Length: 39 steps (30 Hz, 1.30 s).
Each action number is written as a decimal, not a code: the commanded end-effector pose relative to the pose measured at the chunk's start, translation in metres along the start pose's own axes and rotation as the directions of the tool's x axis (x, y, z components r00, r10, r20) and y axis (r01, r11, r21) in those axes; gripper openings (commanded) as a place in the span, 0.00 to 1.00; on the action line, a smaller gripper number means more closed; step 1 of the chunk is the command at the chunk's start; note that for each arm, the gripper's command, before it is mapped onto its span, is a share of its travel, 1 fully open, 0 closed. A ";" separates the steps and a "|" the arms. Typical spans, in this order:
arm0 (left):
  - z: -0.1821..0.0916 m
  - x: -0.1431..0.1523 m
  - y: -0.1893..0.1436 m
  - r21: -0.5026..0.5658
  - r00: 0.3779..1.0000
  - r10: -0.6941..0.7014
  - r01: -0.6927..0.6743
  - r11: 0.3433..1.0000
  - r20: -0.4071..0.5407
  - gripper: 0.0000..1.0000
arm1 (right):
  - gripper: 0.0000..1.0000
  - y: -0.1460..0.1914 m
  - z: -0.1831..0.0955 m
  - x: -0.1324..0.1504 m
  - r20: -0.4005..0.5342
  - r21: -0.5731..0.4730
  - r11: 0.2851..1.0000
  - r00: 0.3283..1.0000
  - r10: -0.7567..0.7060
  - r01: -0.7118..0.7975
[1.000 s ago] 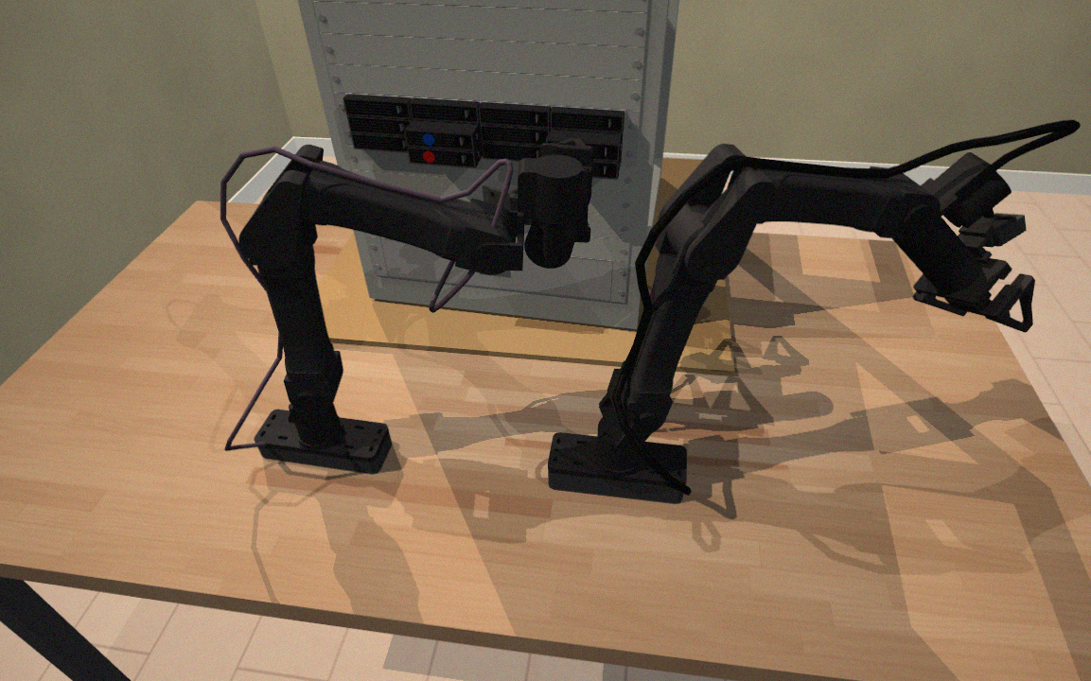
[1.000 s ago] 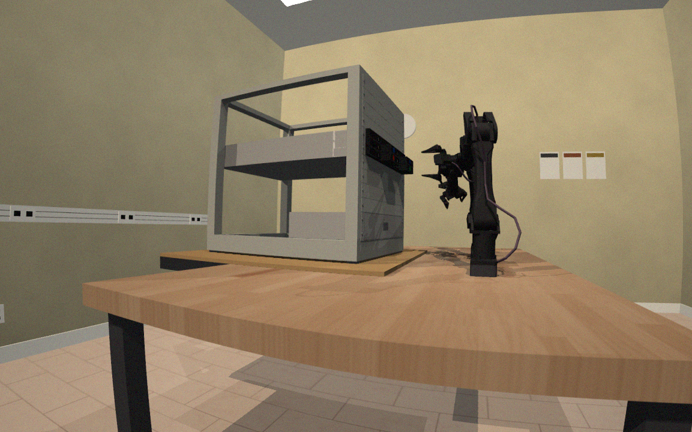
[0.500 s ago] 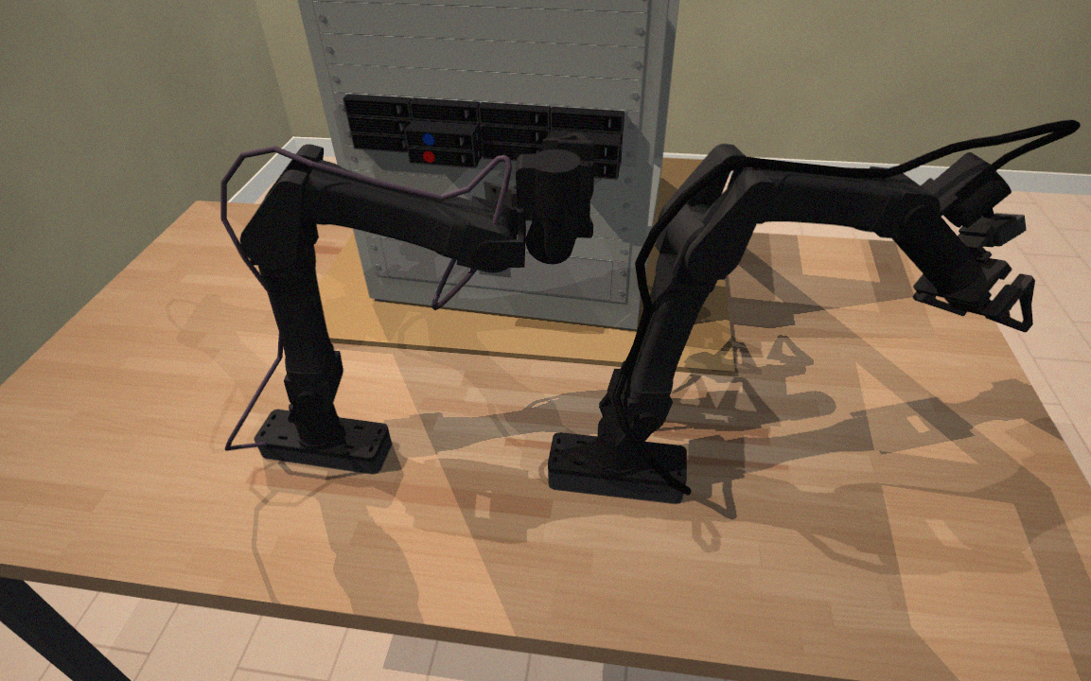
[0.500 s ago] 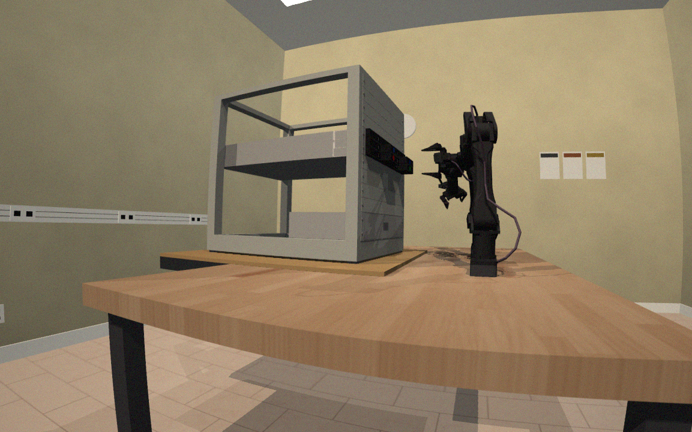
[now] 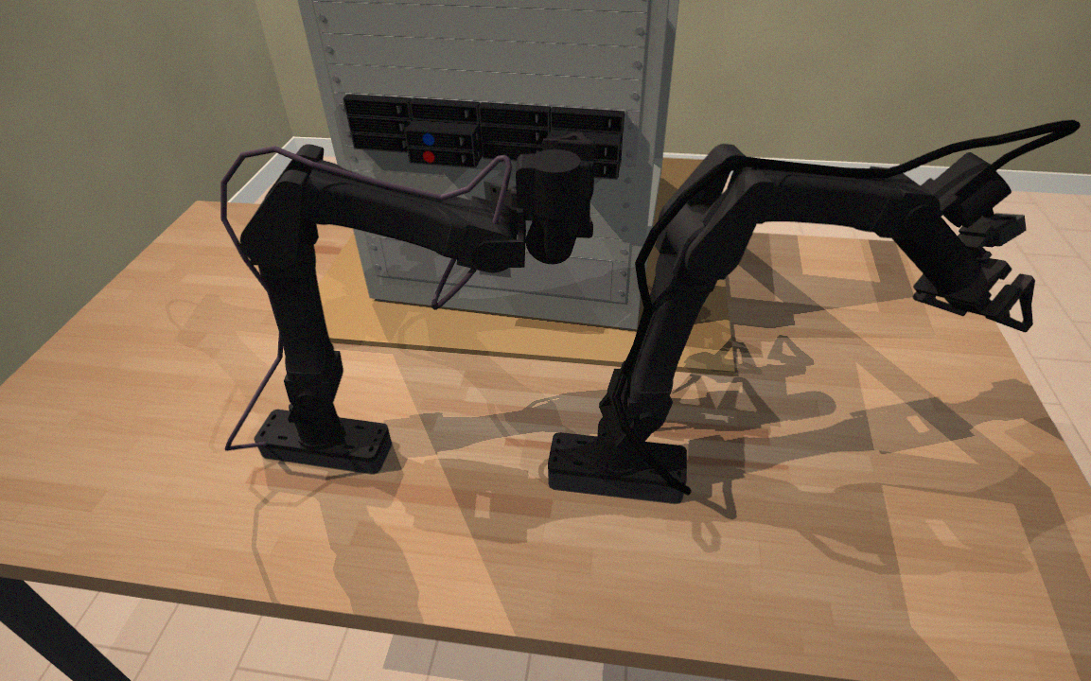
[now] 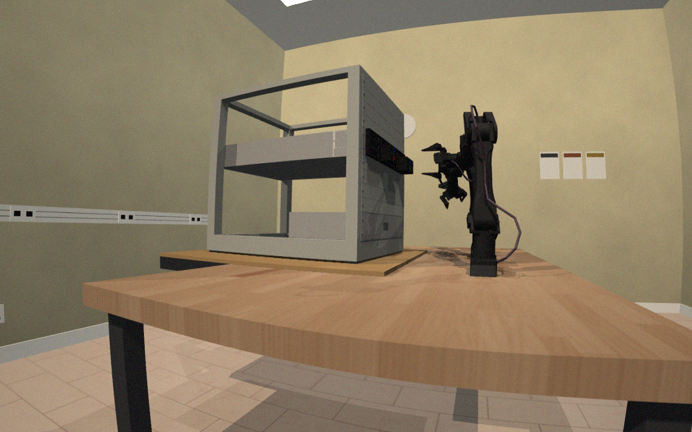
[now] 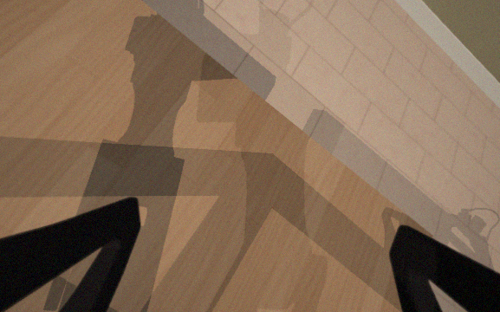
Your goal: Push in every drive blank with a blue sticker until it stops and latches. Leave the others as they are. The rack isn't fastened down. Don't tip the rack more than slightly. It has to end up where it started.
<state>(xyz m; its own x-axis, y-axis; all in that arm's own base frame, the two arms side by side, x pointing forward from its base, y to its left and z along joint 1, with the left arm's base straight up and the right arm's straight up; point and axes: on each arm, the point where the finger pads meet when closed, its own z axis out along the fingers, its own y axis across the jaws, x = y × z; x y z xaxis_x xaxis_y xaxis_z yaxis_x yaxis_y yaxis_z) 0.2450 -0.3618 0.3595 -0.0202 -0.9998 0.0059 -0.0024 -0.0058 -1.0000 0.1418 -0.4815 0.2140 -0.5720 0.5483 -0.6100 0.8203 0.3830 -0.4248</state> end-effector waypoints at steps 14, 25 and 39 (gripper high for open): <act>0.002 -0.002 -0.010 0.007 1.000 -0.008 0.008 1.000 -0.004 1.00 | 1.00 -0.005 -0.006 -0.007 0.023 0.009 1.000 1.000 0.008 -0.008; 0.002 -0.002 -0.010 0.007 1.000 -0.008 0.008 1.000 -0.004 1.00 | 1.00 -0.005 -0.006 -0.007 0.023 0.009 1.000 1.000 0.008 -0.008; 0.002 -0.015 -0.007 0.005 1.000 -0.001 0.001 1.000 0.000 1.00 | 1.00 -0.005 -0.006 -0.007 0.023 0.009 1.000 1.000 0.008 -0.008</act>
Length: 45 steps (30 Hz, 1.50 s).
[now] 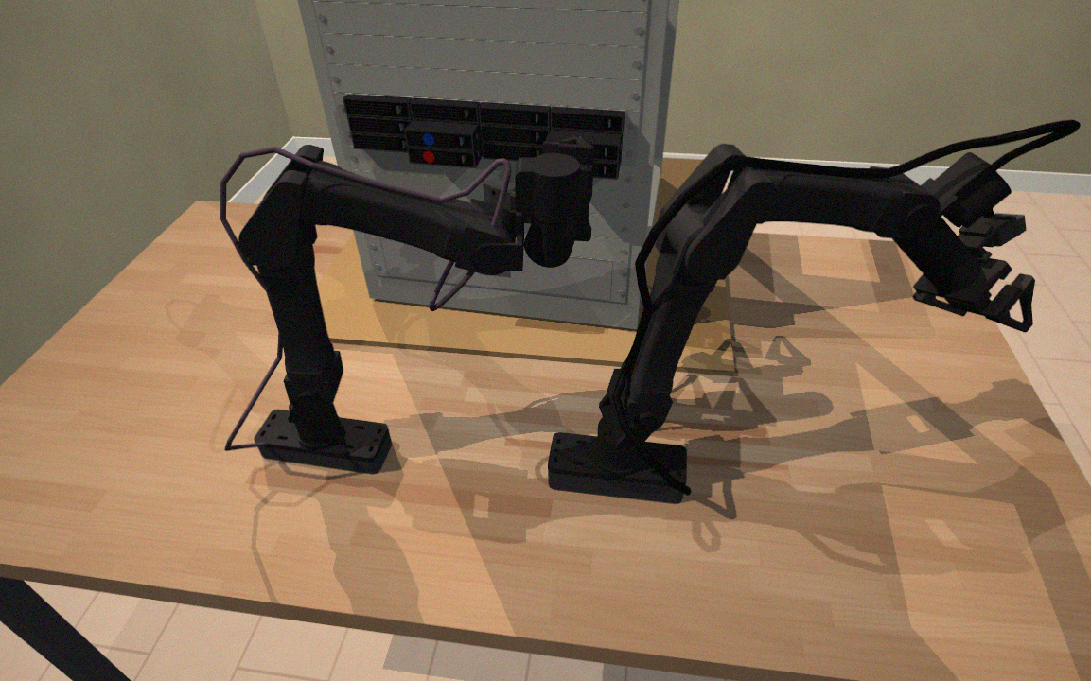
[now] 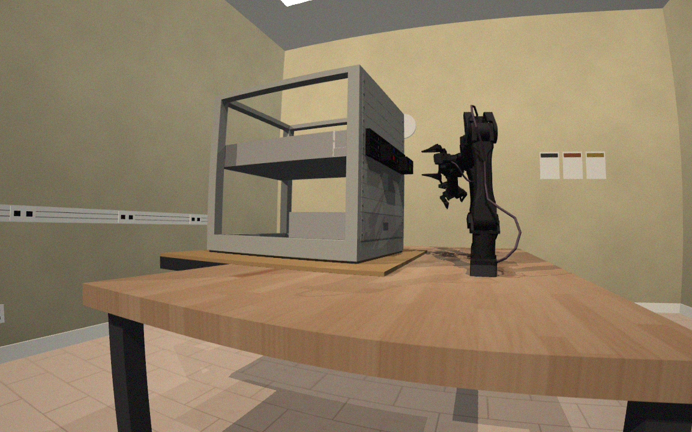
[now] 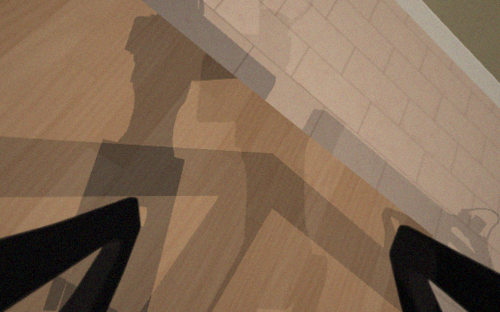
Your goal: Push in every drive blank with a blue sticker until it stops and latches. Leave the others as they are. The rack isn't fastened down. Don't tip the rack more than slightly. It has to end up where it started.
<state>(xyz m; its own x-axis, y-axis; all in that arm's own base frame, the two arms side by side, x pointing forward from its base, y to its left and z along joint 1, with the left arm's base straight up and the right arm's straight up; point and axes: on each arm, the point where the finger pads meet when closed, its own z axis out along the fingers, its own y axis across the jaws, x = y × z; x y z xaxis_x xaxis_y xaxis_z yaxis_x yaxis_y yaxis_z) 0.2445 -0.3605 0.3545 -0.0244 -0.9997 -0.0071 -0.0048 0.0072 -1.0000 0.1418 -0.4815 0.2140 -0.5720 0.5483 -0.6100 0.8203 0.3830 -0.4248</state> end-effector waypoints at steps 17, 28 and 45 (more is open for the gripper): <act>0.002 -0.093 -0.007 0.004 1.000 0.002 -0.002 1.000 0.004 1.00 | 1.00 -0.005 -0.006 -0.007 0.023 0.009 1.000 1.000 0.008 -0.008; 0.001 -0.174 -0.004 0.003 1.000 0.000 0.000 1.000 0.004 1.00 | 1.00 -0.005 -0.006 -0.007 0.023 0.009 1.000 1.000 0.008 -0.008; 0.000 -0.235 -0.008 0.010 1.000 -0.016 0.016 1.000 0.004 1.00 | 1.00 -0.005 -0.006 -0.007 0.023 0.009 1.000 1.000 0.008 -0.008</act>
<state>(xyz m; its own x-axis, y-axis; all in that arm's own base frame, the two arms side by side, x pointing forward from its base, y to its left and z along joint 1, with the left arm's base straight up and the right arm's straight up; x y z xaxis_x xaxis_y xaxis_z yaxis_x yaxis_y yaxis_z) 0.2515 -0.1265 0.3685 0.0222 -0.9987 0.0449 0.0242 -0.0444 -0.9987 0.1418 -0.4815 0.2140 -0.5720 0.5483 -0.6100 0.8203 0.3830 -0.4248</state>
